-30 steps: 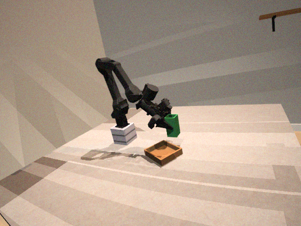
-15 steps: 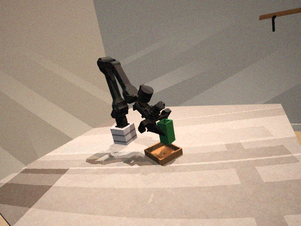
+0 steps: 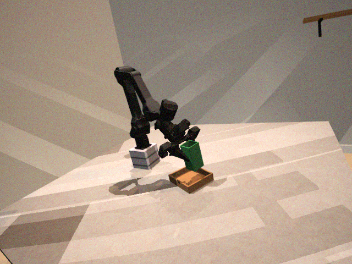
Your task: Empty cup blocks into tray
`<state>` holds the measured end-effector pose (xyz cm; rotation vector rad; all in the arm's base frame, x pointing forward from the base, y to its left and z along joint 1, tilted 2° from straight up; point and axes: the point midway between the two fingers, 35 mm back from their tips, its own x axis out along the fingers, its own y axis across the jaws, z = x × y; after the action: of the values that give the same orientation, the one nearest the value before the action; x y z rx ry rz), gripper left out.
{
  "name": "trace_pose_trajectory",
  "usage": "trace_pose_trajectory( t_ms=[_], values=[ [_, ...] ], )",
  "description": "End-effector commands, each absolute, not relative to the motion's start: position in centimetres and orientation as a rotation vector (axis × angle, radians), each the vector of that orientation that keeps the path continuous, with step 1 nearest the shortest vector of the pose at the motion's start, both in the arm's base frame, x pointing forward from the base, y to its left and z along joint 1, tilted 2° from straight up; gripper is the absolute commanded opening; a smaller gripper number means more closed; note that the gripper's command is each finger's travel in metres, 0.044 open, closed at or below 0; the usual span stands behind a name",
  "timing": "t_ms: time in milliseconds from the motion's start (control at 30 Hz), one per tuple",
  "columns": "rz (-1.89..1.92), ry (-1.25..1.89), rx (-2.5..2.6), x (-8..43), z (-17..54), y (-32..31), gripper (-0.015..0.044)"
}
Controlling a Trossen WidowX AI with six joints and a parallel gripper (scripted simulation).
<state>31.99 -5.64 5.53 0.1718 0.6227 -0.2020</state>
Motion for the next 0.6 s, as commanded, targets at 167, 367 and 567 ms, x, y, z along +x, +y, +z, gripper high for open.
trace_pose_trajectory(
  t_ms=[167, 367, 567],
  values=[
    [-0.269, 0.598, 0.364, 32.23, 5.50, -5.75, 0.0000],
    [-0.309, 0.582, 0.490, 32.35, 5.43, -5.76, 0.0000],
    [-0.349, 0.564, 0.616, 32.47, 5.36, -5.77, 0.0000]
  ],
)
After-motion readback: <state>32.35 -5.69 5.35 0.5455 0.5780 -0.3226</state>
